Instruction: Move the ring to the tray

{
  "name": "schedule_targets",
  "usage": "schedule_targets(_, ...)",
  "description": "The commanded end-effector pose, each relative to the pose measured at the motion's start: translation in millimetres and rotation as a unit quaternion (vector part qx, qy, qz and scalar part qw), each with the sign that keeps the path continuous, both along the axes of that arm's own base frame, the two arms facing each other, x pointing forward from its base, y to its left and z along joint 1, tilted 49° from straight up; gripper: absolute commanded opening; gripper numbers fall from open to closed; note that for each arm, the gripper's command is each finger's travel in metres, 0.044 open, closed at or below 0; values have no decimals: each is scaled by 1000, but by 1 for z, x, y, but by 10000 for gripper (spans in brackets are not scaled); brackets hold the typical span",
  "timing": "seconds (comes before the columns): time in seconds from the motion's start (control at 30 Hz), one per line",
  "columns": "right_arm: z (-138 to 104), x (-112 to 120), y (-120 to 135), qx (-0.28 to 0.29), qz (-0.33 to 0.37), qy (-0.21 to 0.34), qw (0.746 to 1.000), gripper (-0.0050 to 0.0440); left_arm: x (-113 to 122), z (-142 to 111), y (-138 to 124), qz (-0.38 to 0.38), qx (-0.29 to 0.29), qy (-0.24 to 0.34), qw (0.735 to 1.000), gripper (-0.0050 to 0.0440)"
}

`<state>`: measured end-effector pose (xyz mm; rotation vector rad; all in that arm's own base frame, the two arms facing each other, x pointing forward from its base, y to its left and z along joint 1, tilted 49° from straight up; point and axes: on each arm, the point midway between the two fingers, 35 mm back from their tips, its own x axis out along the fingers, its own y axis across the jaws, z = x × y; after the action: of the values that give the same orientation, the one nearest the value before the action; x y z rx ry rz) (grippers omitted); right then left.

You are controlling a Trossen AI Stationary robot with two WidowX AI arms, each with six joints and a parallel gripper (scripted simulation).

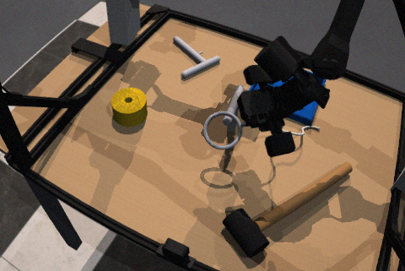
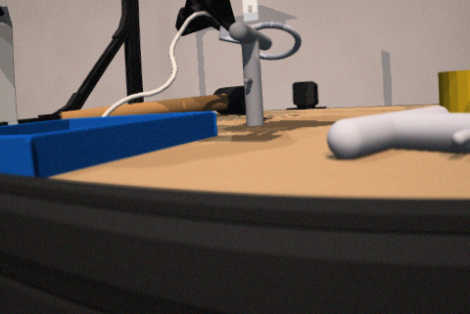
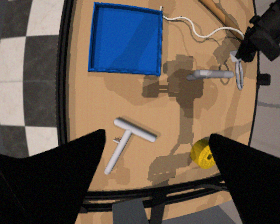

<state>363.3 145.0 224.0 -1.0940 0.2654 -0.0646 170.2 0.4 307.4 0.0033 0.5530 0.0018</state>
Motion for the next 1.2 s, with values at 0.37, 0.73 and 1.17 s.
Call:
schedule_targets(0.37,-5,1,9,-1,-1,2,1000,0,0,0,0,0,-2,0,1000,400)
schedule_targets(0.73,-6,1,13,-1,-1,2,1000,0,0,0,0,0,-2,0,1000,400)
schedule_targets(1.17,4,-10,18,0,-1,2,1000,0,0,0,0,0,-2,0,1000,400)
